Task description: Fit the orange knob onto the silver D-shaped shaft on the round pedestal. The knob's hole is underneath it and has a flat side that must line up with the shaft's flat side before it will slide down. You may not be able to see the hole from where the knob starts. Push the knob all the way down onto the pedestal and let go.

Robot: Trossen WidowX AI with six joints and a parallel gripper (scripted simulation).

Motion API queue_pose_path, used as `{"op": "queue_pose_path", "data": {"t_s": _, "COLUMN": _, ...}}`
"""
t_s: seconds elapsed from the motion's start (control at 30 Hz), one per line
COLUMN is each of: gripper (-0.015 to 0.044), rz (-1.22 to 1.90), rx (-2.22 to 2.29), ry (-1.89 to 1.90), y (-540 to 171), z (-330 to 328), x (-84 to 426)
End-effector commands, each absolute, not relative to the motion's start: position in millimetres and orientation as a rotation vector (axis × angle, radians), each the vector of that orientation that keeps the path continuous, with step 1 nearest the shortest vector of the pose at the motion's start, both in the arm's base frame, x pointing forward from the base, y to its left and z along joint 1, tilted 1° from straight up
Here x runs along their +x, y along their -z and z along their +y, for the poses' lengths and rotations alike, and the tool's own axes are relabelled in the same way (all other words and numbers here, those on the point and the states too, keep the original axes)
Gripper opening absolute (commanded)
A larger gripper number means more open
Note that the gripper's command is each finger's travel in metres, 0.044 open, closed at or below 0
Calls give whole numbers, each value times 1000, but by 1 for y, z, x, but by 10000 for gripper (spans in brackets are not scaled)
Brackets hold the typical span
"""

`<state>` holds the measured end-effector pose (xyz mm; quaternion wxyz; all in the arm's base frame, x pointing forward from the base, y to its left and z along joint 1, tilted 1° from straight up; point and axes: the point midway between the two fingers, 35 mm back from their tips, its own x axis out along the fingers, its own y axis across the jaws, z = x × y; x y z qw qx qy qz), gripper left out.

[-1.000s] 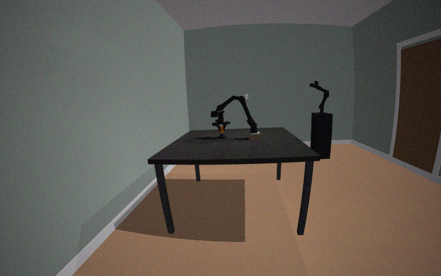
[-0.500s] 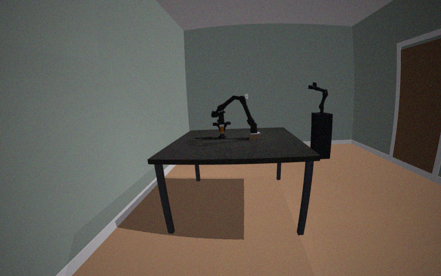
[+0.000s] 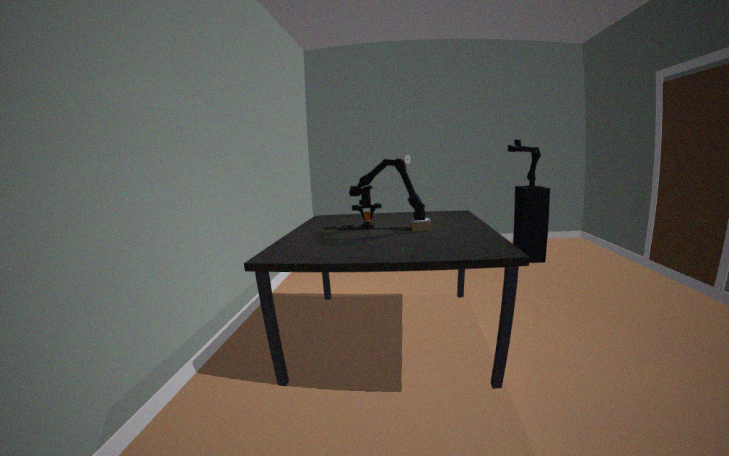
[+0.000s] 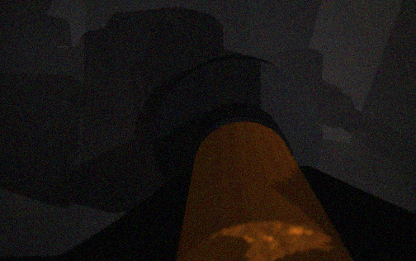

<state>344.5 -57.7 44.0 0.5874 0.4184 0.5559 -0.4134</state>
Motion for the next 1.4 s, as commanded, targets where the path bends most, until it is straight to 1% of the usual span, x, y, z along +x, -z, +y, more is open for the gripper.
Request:
{"op": "queue_pose_path", "data": {"t_s": 0.0, "gripper": 0, "rz": 1294, "rx": 975, "ry": 963, "y": -45, "z": -58, "x": 345}}
{"op": "queue_pose_path", "data": {"t_s": 0.17, "gripper": 0, "rz": 1294, "rx": 975, "ry": 963, "y": -45, "z": -58, "x": 345}}
{"op": "queue_pose_path", "data": {"t_s": 0.73, "gripper": 440, "rz": 1294, "rx": 975, "ry": 963, "y": -45, "z": -58, "x": 345}}
{"op": "queue_pose_path", "data": {"t_s": 0.93, "gripper": 440, "rz": 1294, "rx": 975, "ry": 963, "y": -48, "z": -58, "x": 345}}
{"op": "queue_pose_path", "data": {"t_s": 1.17, "gripper": 440, "rz": 1295, "rx": 975, "ry": 963, "y": -138, "z": -56, "x": 341}}
{"op": "queue_pose_path", "data": {"t_s": 1.37, "gripper": 440, "rz": 1295, "rx": 975, "ry": 963, "y": -141, "z": -56, "x": 342}}
